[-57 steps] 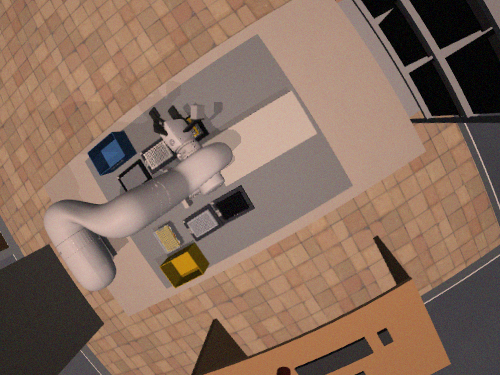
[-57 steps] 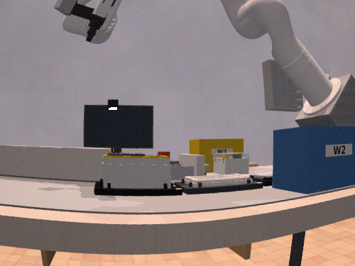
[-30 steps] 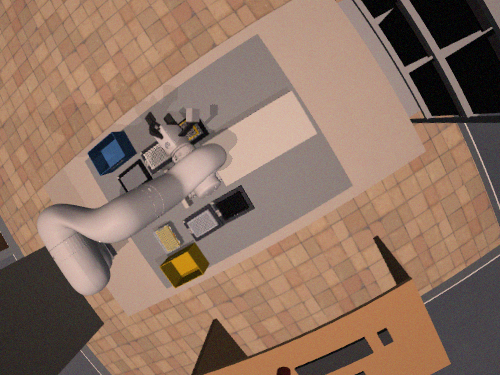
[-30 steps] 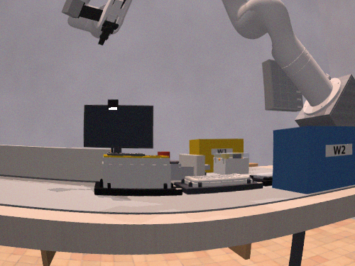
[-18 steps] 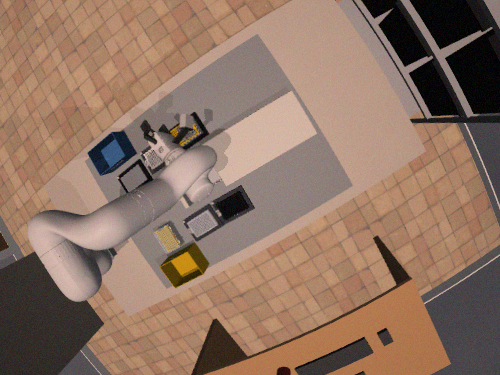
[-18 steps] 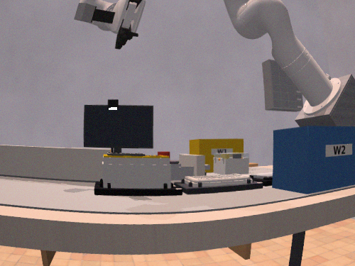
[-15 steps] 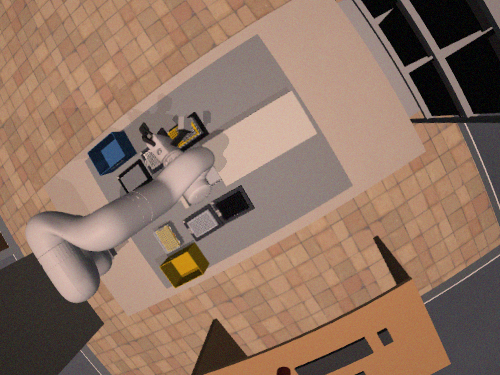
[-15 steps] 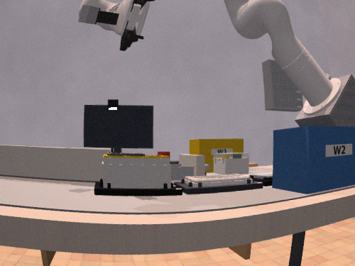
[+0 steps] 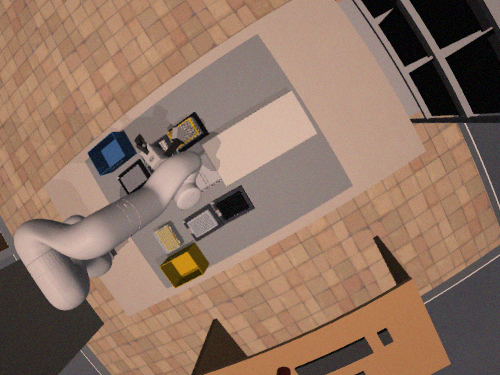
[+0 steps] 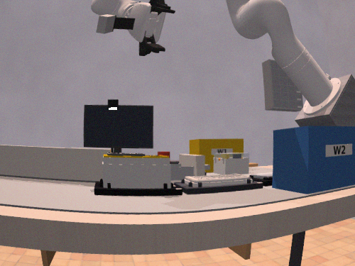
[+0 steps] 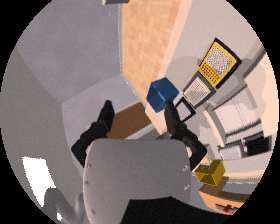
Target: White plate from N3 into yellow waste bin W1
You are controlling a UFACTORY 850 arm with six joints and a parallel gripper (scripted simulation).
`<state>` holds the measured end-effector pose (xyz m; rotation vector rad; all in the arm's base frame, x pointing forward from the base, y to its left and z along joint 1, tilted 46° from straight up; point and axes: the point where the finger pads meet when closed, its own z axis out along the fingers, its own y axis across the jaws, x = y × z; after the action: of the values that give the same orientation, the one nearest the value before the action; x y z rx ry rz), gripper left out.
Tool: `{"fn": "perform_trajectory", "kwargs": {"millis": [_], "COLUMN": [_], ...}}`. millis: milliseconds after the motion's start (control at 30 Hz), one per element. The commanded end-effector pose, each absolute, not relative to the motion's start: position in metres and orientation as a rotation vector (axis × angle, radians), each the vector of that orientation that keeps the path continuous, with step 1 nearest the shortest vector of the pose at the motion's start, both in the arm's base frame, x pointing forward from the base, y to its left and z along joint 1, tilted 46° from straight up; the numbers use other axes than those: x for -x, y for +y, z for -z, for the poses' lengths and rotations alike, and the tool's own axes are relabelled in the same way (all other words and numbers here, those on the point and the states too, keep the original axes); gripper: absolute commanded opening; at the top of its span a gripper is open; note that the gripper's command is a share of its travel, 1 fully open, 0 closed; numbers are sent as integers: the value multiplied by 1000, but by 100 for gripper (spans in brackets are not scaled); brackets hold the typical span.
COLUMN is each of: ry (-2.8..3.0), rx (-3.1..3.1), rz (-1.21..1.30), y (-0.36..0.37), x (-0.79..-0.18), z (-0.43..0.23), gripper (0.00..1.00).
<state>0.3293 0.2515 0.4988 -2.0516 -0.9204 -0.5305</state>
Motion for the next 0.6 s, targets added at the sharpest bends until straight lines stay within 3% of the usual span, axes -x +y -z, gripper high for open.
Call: {"fn": "perform_trajectory", "kwargs": {"millis": [0,567], "ry": [-890,-770], "rx": [2132,2387], "rz": [519,516], "y": [242,200], "x": [-325,-311], "z": [-486,-433], "gripper": [100,100]}}
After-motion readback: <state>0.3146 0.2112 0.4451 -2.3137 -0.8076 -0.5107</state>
